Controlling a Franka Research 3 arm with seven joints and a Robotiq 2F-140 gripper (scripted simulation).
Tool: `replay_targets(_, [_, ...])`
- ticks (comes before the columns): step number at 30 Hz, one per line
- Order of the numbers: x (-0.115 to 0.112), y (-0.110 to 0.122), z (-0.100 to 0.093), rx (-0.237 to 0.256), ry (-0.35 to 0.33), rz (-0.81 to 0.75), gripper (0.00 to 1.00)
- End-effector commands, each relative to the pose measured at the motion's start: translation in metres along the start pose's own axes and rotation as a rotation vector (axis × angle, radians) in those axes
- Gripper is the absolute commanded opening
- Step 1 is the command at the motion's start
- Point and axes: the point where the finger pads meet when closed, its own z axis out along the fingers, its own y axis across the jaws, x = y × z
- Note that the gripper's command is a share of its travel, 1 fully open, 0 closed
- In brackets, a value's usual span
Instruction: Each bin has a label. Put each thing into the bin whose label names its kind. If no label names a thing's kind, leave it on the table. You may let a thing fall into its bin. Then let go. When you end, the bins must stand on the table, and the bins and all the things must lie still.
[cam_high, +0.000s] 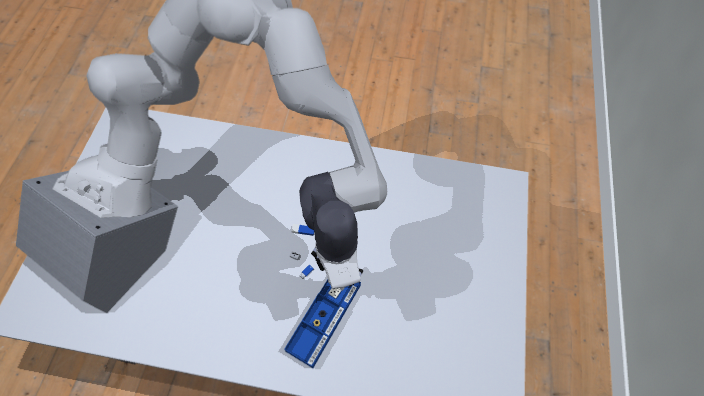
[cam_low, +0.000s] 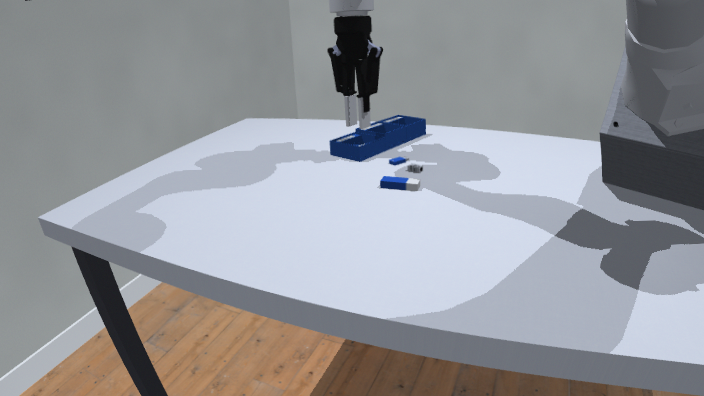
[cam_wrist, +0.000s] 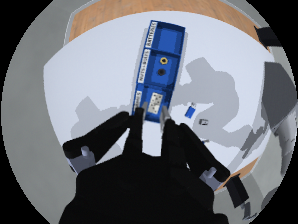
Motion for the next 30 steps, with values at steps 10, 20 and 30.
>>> replay_targets(10, [0.002,0.0,-0.018,0.001,0.001,0.005,1.0])
replay_targets(20, [0.001,0.0,-0.05,0.001,0.001,0.005,1.0])
replay_targets(30, [0.001,0.0,-0.09,0.001,0.001,0.005,1.0])
